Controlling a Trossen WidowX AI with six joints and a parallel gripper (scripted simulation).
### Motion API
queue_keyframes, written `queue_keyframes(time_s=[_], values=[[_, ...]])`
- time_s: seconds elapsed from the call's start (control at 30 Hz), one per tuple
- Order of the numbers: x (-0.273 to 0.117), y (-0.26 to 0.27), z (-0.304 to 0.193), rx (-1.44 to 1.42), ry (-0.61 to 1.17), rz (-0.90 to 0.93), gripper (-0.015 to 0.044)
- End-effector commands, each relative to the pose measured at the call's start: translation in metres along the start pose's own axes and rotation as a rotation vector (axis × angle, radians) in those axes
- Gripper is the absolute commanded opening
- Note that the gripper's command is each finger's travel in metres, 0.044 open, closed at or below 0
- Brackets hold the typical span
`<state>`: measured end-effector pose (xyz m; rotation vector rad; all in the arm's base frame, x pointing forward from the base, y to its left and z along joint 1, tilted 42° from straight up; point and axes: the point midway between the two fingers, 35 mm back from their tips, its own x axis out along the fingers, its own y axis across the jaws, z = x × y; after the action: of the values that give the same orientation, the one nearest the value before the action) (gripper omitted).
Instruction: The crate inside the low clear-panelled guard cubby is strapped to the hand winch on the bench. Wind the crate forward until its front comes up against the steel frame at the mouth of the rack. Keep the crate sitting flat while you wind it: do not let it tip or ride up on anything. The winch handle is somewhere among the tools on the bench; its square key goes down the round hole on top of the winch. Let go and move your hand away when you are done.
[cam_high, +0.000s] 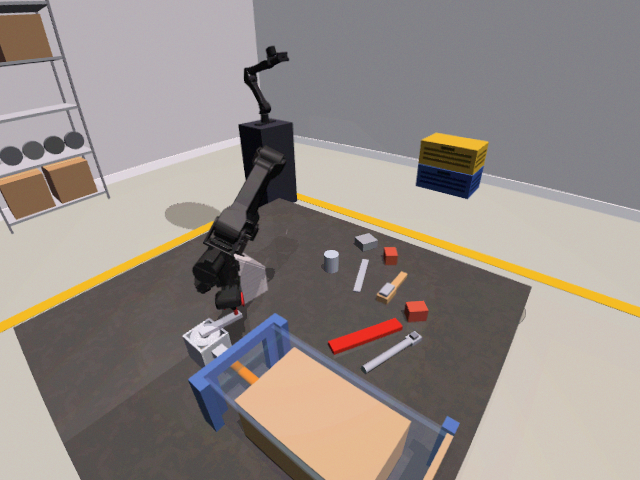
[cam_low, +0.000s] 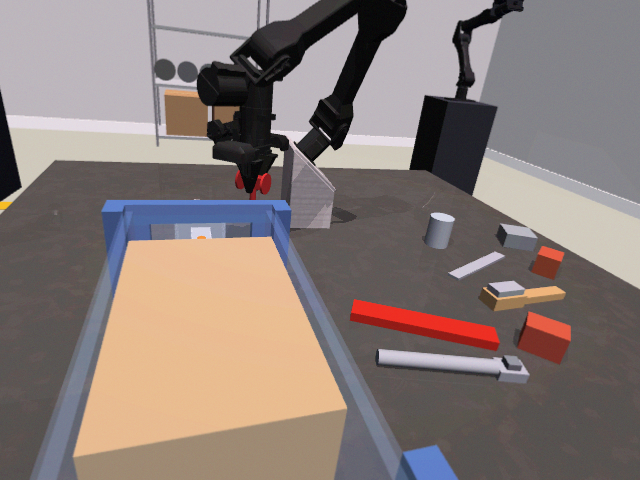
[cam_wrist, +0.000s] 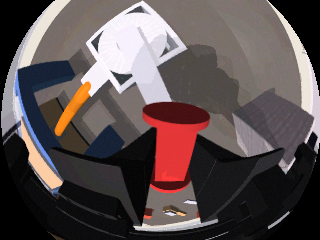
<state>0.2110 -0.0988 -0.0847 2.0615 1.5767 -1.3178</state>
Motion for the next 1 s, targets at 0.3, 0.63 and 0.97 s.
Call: queue_keyframes(time_s=[0.3,0.63,0.97], values=[[0.001,-0.025,0.022,0.026,-0.022,-0.029,0.0000],[0.001,-0.034,0.034,0.026,-0.023,-0.029,0.0000],[0.000,-0.041,0.048,0.027,-0.024,-0.029,0.0000]])
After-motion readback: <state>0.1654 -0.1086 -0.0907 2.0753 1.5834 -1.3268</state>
